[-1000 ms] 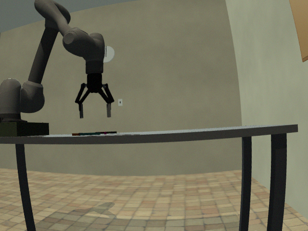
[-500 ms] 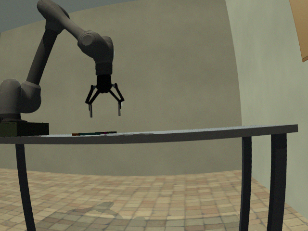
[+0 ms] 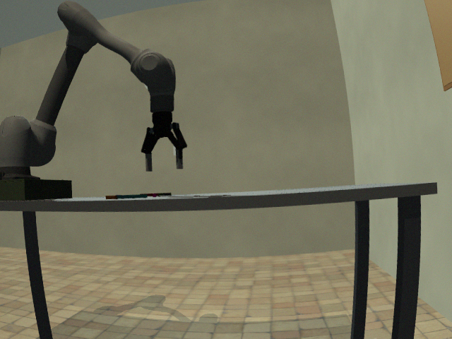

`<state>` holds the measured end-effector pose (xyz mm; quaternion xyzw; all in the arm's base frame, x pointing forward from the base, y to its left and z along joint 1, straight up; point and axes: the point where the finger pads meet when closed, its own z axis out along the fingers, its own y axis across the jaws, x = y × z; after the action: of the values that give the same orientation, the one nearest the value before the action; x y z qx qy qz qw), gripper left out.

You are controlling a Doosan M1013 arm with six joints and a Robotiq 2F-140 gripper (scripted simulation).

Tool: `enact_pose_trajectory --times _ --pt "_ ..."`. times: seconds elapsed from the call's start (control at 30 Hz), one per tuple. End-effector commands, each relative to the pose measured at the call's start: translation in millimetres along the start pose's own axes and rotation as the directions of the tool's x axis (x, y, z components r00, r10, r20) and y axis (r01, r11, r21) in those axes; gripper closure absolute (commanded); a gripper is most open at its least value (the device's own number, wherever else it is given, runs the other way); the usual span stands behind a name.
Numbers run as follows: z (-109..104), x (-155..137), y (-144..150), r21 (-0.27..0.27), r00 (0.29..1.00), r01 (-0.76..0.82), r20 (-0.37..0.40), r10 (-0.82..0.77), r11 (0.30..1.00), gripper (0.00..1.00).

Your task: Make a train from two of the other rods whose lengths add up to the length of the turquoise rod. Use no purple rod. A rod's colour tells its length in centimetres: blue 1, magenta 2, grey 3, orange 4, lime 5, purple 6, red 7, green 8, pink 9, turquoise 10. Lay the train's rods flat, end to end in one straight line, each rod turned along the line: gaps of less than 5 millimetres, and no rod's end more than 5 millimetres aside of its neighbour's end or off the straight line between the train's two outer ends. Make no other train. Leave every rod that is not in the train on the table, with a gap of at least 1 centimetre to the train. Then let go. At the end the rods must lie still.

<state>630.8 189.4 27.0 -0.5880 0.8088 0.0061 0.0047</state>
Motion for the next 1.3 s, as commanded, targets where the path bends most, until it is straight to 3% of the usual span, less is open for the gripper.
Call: enact_pose_trajectory --times 0.0,0.2,0.23,1.27 --pt "-0.6 -8.0 2.4 0.007 0.998 -0.069 -0.014 0.069 0.998 0.0" --pt "-0.7 -9.4 2.9 0.007 0.997 -0.079 -0.014 0.079 0.997 0.0" --pt "-0.7 -9.4 2.9 0.007 0.997 -0.079 -0.014 0.079 0.997 0.85" --pt "-0.7 -9.4 2.9 0.007 0.997 -0.079 -0.014 0.079 0.997 0.85"
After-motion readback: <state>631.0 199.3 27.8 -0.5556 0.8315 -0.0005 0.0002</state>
